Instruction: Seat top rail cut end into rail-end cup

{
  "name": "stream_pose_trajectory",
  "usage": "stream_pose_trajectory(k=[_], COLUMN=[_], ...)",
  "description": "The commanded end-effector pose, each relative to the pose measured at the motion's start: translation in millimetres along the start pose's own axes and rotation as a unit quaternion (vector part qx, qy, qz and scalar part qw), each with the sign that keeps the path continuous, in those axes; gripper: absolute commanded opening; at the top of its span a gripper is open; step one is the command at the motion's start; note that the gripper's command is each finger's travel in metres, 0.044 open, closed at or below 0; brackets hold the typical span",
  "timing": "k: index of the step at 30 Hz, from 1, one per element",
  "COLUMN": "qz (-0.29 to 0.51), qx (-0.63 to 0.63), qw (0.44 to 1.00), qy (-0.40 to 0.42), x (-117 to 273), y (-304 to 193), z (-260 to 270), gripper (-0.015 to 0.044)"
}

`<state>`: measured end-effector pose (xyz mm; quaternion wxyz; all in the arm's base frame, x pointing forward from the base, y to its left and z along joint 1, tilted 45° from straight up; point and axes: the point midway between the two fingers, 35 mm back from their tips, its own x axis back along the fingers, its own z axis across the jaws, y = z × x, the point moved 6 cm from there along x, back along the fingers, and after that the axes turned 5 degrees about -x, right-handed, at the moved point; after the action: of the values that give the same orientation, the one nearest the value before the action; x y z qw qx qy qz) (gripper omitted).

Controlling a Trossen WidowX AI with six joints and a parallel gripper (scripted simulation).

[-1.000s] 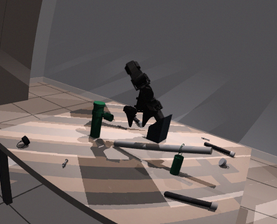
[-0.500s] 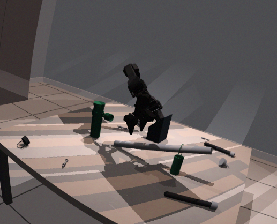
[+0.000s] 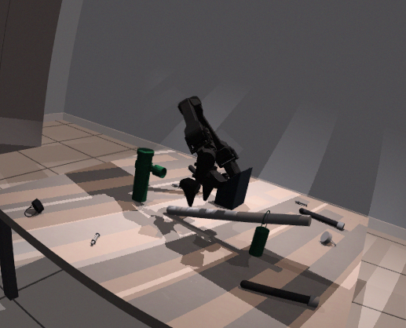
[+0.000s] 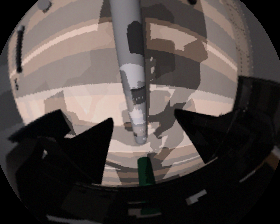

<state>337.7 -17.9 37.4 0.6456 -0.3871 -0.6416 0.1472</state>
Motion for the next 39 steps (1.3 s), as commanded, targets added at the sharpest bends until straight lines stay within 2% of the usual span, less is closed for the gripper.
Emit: stream_pose_trajectory(k=[1, 39], qz=[0.003, 0.004], qx=[0.004, 0.004], qw=[1.0, 1.0], qy=[0.001, 0.001], x=[-6, -63], y=[0, -1], z=[1, 2], gripper=[0.044, 0.044])
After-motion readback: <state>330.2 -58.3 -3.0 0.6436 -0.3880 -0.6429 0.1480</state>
